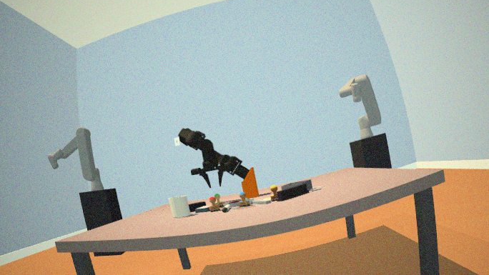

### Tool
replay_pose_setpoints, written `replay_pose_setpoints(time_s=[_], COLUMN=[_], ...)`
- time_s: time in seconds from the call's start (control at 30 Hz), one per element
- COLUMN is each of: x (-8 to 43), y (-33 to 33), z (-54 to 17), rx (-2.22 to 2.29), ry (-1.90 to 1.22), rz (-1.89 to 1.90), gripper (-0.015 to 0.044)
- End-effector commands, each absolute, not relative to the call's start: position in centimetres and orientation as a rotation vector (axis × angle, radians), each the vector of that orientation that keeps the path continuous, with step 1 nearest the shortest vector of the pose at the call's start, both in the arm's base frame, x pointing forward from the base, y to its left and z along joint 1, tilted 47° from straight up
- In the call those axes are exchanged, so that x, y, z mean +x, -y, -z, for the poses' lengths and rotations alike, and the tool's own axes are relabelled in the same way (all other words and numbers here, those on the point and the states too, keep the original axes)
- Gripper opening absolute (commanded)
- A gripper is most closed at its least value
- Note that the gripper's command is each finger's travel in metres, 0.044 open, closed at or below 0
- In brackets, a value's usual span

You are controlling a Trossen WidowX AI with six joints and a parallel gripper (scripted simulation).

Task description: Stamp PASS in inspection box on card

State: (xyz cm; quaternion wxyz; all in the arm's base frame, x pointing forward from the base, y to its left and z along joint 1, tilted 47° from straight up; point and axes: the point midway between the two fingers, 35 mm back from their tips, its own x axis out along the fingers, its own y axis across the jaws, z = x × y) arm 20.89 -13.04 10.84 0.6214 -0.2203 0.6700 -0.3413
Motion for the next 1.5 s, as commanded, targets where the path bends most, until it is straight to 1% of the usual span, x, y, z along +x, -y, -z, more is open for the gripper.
replay_pose_setpoints(time_s=[0.0,1.47], x=[20.5,19.6], y=[13.2,18.3], z=[-10.8,-6.1], rx=[-0.490,-0.492], ry=[-1.547,-1.546], rz=[0.796,0.798], gripper=[0.0213,0.0213])
